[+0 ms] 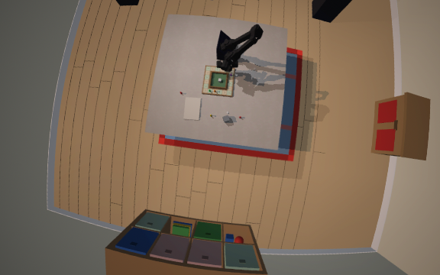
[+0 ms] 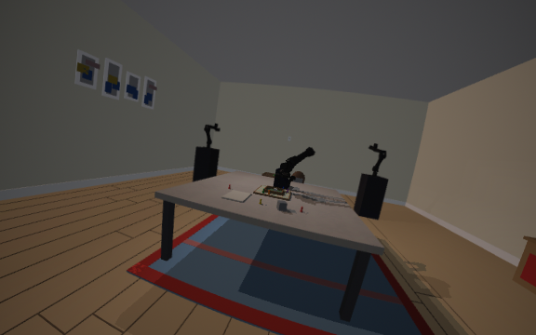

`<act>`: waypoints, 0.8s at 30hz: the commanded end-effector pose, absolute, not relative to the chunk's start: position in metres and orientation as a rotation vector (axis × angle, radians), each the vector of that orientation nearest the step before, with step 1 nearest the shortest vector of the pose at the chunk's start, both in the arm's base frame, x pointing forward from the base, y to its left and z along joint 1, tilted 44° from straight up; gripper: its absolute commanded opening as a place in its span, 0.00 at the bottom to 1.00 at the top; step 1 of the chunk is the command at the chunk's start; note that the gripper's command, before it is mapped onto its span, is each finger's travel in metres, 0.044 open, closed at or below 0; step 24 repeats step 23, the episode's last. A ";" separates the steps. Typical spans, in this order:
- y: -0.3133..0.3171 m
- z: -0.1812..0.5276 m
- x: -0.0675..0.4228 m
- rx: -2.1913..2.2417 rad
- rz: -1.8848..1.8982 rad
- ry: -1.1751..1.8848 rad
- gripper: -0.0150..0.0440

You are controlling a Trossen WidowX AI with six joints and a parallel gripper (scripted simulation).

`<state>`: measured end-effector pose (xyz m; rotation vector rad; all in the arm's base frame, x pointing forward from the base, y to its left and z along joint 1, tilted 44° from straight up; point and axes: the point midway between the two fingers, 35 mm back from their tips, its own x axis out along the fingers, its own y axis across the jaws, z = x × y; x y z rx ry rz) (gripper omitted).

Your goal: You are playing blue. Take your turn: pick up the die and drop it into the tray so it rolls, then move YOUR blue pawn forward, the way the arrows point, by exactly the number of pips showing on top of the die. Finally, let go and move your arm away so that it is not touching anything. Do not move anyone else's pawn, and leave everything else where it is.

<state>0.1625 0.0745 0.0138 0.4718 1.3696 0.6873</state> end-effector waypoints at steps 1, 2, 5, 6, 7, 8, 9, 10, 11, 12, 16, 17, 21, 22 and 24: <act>0.062 0.029 0.161 0.467 0.689 1.363 1.00; 0.059 0.032 0.161 0.466 0.688 1.363 1.00; 0.045 0.042 0.161 0.467 0.683 1.365 1.00; 0.040 0.042 0.163 0.472 0.673 1.370 1.00; 0.032 0.042 0.164 0.481 0.658 1.378 1.00; 0.022 0.042 0.166 0.494 0.642 1.387 1.00; 0.011 0.042 0.167 0.508 0.627 1.395 1.00; 0.001 0.042 0.167 0.523 0.614 1.403 1.00; -0.010 0.042 0.167 0.540 0.603 1.411 1.00; -0.021 0.041 0.166 0.557 0.594 1.417 1.00; -0.046 0.041 0.161 0.604 0.581 1.428 1.00; -0.046 0.041 0.161 0.604 0.581 1.428 1.00; -0.035 0.041 0.165 0.584 0.575 1.414 1.00; -0.035 0.041 0.165 0.584 0.575 1.414 1.00; -0.035 0.041 0.165 0.584 0.575 1.414 1.00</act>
